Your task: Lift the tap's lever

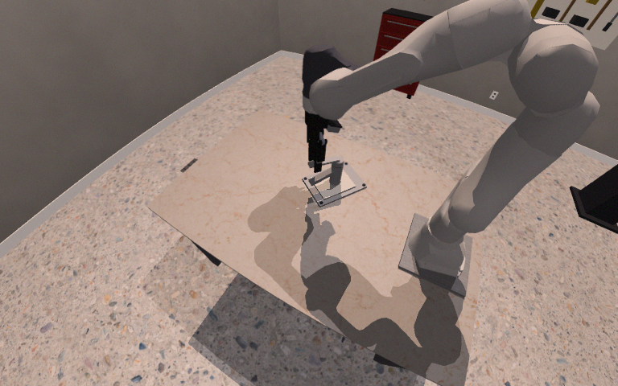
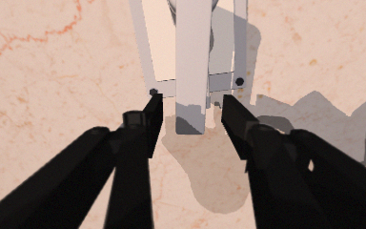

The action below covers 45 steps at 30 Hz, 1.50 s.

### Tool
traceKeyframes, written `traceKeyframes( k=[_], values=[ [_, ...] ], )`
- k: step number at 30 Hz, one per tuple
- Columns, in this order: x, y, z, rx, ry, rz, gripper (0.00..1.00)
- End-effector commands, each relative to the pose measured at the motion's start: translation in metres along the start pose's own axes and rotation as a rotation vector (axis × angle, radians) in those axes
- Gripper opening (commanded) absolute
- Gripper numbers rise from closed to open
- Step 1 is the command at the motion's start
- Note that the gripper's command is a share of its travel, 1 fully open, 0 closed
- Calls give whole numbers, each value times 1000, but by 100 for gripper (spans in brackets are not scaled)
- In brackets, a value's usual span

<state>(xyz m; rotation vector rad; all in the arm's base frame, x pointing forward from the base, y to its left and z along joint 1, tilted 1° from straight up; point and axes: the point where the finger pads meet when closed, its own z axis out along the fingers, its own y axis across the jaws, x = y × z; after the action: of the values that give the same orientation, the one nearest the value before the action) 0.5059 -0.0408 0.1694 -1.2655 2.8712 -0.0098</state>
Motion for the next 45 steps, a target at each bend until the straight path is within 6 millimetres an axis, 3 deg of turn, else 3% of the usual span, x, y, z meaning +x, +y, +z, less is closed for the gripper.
traceKeyframes(
  k=[1,14,45],
  values=[
    [-1,-2,4,8,-2,0,44],
    [-1,-2,20,8,-2,0,44],
    [-1,-2,24,8,-2,0,44]
  ],
)
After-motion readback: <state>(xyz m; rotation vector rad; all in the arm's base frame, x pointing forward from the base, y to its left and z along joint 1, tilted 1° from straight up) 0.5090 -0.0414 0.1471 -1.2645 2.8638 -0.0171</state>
